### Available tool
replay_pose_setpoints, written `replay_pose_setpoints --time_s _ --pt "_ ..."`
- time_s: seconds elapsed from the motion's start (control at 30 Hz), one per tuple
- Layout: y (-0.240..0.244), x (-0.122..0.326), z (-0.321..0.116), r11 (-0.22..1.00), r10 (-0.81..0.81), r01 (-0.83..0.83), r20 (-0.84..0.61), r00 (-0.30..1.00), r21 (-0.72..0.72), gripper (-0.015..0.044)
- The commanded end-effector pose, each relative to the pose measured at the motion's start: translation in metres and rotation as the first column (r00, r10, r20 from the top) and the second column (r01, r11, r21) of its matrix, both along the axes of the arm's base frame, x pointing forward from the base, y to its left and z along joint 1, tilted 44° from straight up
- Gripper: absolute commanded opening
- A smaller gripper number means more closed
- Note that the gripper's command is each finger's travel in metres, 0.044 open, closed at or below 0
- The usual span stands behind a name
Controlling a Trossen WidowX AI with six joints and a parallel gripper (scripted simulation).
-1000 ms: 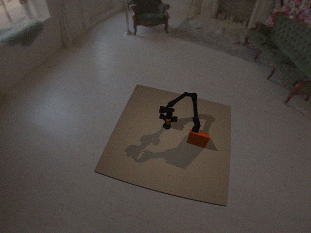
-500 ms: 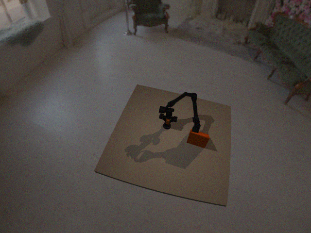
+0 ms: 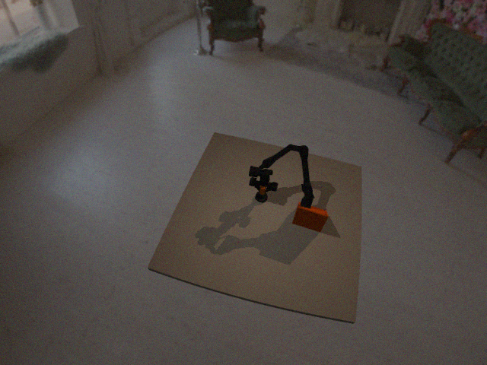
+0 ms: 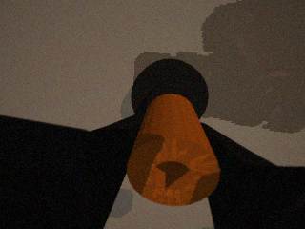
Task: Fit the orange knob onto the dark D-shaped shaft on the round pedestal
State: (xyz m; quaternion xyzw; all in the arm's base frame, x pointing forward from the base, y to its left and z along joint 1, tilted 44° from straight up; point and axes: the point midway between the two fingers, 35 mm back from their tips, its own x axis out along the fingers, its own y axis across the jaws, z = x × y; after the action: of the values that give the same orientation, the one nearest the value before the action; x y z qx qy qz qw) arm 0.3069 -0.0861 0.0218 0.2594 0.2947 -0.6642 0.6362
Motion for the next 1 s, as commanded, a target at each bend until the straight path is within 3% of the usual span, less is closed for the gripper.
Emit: replay_pose_setpoints --time_s 0.0,0.17,0.97 --pt "0.0014 0.0006 0.0031 0.999 -0.033 0.033 0.042 0.999 -0.004 0.0" --pt "0.001 -0.0015 0.003 0.99 -0.142 0.144 0.149 0.979 -0.002 0.0" --pt "-0.0008 -0.0016 -0.0021 0.99 -0.142 0.144 0.149 0.979 -0.002 0.0"
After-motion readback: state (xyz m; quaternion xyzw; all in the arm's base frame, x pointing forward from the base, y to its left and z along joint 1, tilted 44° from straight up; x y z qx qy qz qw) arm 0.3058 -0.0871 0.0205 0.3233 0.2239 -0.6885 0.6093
